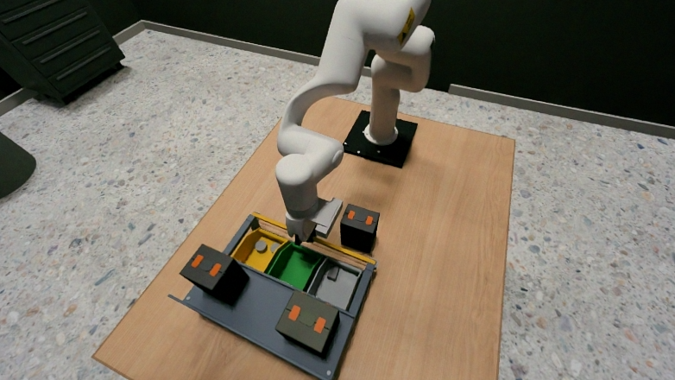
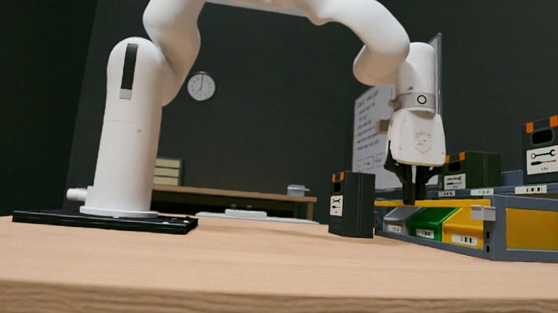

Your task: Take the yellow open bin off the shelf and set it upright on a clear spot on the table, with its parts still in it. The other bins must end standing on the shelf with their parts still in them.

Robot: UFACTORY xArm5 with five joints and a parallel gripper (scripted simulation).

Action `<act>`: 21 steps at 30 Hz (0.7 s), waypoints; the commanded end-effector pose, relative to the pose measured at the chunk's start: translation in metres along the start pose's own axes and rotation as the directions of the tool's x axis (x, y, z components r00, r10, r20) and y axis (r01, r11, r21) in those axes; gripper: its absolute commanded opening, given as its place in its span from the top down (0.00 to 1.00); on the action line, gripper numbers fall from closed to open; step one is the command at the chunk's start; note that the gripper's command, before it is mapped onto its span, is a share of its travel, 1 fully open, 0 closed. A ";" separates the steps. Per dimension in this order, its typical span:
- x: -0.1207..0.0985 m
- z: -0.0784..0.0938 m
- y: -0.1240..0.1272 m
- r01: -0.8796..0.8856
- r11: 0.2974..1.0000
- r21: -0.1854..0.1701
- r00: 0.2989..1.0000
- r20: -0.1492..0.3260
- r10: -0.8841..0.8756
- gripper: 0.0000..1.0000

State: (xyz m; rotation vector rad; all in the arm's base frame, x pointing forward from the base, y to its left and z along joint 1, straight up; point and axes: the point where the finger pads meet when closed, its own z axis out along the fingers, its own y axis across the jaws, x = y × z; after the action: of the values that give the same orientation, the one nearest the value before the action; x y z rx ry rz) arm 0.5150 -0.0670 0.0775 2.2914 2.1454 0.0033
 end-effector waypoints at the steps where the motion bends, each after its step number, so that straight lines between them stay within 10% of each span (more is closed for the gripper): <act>1: 0.000 -0.004 0.001 0.000 1.000 -0.005 1.000 -0.003 0.000 1.00; 21: 0.000 -0.014 0.001 0.000 1.000 -0.005 1.000 -0.003 0.000 1.00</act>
State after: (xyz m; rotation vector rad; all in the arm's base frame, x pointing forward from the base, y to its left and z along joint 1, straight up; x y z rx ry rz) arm 0.5151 -0.0670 0.0883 2.2913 2.1454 0.0034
